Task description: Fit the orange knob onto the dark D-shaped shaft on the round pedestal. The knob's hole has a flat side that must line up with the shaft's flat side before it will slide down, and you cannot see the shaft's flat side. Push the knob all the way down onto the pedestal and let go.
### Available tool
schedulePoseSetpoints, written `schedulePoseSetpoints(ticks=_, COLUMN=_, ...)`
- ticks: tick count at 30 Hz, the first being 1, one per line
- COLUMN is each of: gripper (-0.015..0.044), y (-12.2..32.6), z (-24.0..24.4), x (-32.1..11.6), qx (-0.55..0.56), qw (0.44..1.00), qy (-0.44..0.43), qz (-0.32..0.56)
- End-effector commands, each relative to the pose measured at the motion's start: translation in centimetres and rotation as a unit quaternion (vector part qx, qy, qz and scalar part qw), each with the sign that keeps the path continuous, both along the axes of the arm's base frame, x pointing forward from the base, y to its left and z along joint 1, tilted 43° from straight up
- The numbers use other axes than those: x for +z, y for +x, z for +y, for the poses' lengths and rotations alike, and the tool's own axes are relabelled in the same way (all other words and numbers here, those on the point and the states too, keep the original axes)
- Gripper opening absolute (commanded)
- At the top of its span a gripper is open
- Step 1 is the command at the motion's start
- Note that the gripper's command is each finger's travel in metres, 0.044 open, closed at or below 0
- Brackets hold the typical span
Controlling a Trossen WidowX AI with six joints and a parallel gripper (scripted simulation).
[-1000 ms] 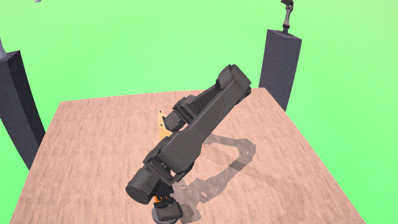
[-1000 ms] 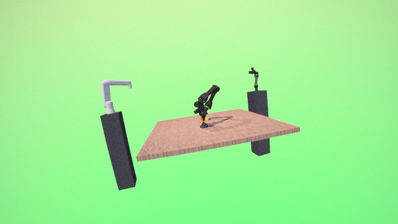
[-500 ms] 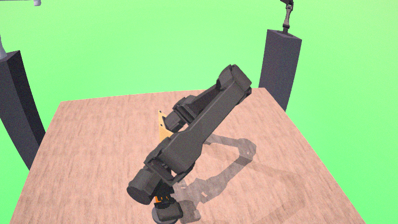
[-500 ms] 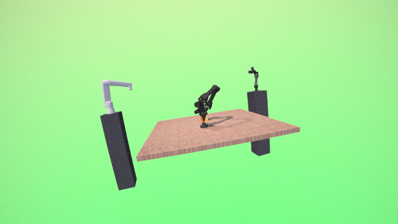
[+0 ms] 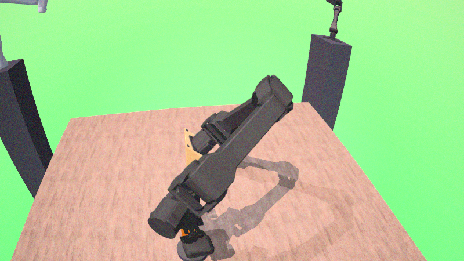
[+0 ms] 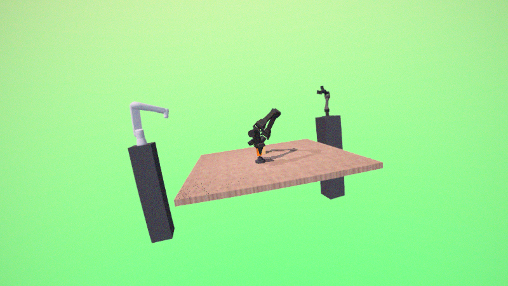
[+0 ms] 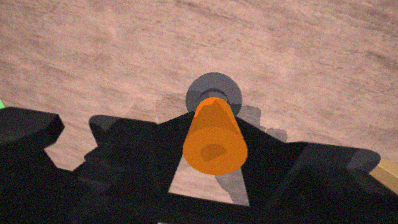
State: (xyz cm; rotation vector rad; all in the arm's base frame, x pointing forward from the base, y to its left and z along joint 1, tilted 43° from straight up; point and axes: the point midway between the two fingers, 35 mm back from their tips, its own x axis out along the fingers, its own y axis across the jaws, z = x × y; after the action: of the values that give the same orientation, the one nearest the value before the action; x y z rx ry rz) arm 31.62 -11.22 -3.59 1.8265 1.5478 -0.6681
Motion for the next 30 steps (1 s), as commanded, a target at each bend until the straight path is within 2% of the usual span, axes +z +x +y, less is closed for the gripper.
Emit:
schedulePoseSetpoints(ticks=1, gripper=0.0000, y=0.05, z=0.00, x=-0.06, qx=0.002, qw=1.000, qy=-0.001, qz=-0.003)
schedulePoseSetpoints(ticks=30, gripper=0.0000, y=0.05, z=-0.57, x=0.35, qx=-0.025, qw=0.999, qy=0.005, qz=0.021)
